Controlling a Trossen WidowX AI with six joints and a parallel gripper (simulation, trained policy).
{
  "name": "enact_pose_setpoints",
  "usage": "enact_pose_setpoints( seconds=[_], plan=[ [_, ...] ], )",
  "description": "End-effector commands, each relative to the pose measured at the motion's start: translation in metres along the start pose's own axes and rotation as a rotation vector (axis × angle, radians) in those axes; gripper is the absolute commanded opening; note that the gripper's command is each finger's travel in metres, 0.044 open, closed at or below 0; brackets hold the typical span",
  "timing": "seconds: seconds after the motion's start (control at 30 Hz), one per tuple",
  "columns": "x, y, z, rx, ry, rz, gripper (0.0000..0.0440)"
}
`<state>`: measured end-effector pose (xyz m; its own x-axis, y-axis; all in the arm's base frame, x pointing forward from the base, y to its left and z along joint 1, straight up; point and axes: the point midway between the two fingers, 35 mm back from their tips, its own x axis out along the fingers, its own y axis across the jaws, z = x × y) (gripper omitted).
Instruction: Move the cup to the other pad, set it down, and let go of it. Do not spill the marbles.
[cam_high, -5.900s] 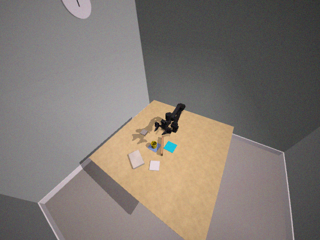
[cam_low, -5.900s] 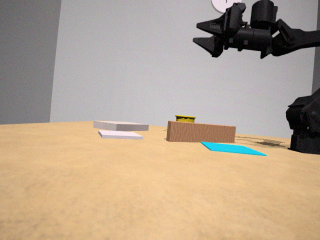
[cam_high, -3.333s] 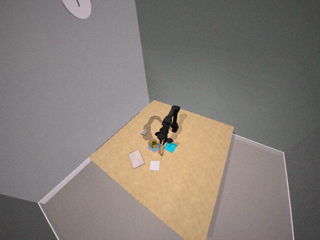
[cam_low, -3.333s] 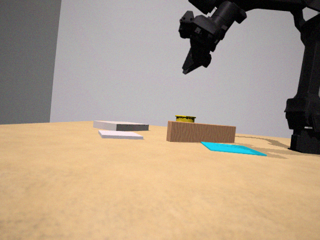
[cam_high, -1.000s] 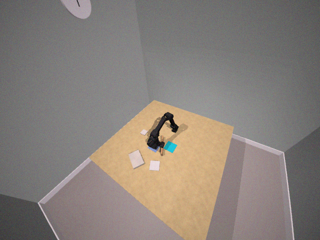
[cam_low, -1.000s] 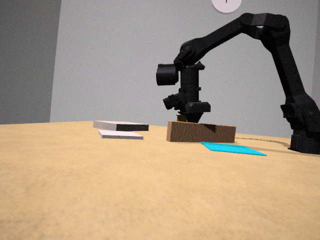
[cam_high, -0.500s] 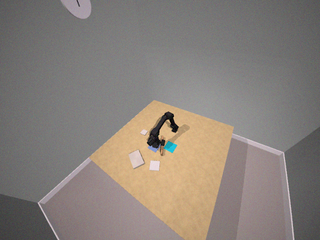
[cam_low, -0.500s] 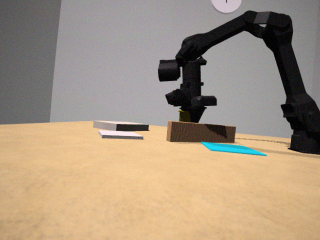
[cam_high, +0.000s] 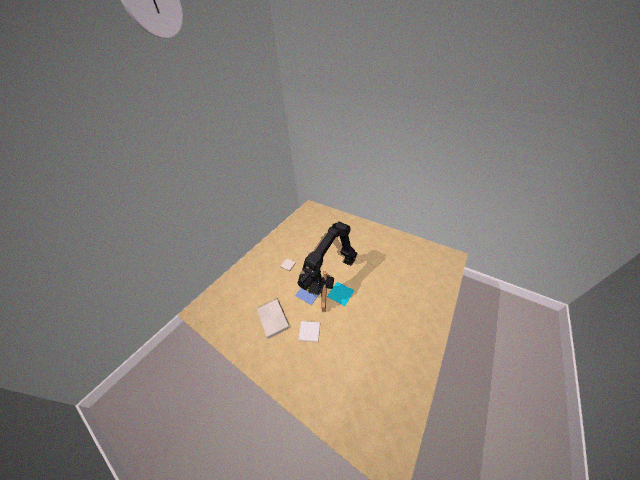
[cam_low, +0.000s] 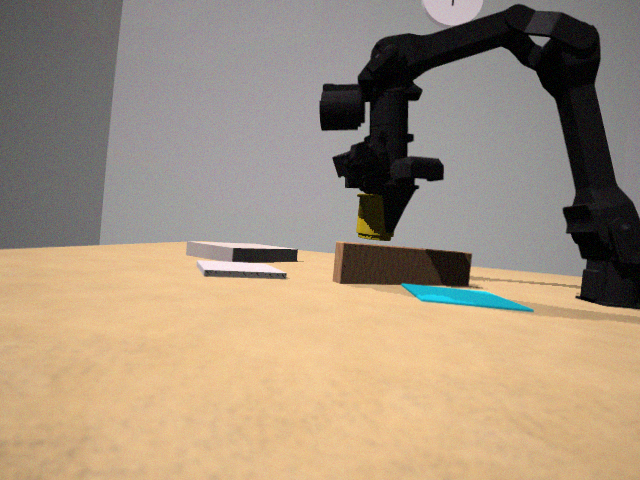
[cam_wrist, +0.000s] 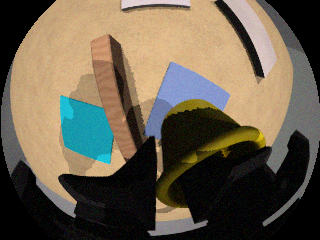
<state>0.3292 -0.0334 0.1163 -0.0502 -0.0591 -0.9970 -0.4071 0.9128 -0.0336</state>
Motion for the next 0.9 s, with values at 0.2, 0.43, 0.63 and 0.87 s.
enact_pose_setpoints(
  seconds=[0.2, 0.43, 0.63, 0.87],
  plan=[
    [-0.021, 0.024, 0.015, -0.049, -0.043, -0.013, 0.0003],
    [-0.030, 0.044, 0.025, -0.079, -0.074, -0.027, 0.0000],
    [-0.035, 0.062, 0.032, -0.101, -0.099, -0.037, 0.0000],
    [-0.037, 0.085, 0.036, -0.120, -0.122, -0.045, 0.0000]
  ],
)
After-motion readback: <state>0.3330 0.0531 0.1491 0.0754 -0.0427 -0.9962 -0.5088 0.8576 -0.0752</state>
